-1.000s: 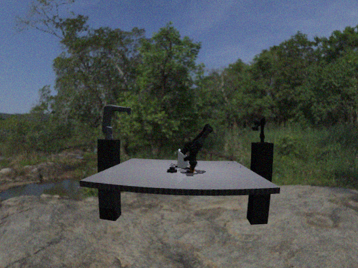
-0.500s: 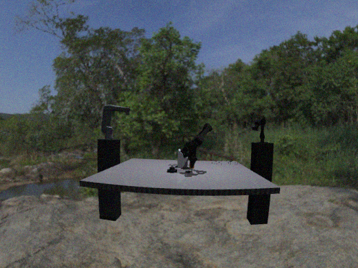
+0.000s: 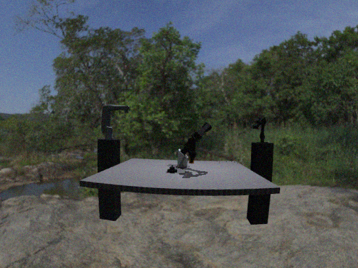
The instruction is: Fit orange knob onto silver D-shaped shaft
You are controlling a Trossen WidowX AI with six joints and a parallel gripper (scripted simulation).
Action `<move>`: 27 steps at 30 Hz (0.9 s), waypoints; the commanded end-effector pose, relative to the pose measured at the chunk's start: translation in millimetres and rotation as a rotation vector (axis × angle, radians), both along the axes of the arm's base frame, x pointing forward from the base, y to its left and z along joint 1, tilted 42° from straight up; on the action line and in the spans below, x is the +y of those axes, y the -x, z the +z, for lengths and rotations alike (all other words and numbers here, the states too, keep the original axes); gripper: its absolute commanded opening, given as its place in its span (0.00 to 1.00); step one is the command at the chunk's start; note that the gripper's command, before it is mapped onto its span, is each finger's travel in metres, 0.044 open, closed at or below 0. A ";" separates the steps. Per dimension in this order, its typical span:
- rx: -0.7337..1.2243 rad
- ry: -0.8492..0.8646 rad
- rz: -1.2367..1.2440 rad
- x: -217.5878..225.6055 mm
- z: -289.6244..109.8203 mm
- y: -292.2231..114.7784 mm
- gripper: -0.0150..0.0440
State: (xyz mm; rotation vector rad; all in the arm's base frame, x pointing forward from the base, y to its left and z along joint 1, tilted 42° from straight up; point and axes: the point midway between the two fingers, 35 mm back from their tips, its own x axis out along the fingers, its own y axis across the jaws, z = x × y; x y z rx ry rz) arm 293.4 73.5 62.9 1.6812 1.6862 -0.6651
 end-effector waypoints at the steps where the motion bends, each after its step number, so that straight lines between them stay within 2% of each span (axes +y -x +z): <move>1: -0.010 0.001 -0.004 -8.6 9.7 -1.8 0.25; 17: 0.006 -0.014 -0.021 -42.7 44.0 3.4 0.25; 27: 0.006 -0.012 -0.022 -54.0 29.1 -4.6 0.25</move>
